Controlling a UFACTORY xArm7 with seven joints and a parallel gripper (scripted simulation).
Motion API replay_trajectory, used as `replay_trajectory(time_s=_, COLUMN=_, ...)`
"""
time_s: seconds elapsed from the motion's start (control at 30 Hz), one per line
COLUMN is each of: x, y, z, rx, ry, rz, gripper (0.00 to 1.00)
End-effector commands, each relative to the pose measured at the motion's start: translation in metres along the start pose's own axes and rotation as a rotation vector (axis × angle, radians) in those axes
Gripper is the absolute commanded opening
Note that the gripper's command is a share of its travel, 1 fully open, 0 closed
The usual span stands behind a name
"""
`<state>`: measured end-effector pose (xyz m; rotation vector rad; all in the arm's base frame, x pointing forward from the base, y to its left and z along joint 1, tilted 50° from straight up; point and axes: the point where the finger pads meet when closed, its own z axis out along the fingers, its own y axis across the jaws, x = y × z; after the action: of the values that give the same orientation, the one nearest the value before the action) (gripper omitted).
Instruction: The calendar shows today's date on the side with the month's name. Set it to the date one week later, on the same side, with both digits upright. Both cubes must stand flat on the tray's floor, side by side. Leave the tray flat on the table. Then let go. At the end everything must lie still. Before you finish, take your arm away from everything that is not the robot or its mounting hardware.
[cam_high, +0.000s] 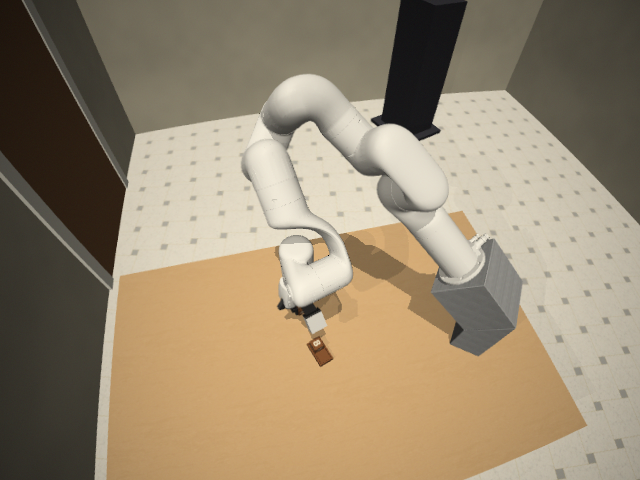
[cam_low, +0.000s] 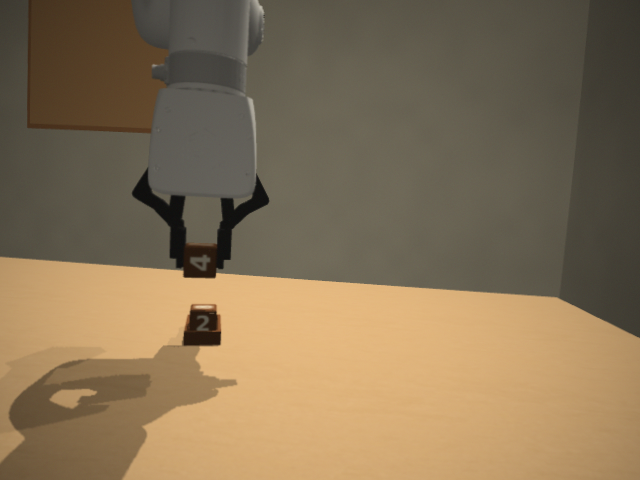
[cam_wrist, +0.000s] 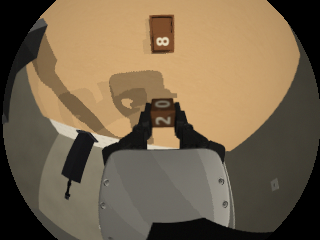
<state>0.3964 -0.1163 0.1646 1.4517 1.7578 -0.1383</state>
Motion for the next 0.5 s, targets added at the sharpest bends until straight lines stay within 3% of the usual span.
replay_trajectory(time_s=0.0, x=0.0, y=0.001, z=0.004, rx=-0.002, ry=0.0, rz=-0.001, gripper=0.29)
replay_trajectory(time_s=0.47, x=0.0, y=0.002, z=0.049, rx=-0.002, ry=0.0, rz=-0.001, gripper=0.29)
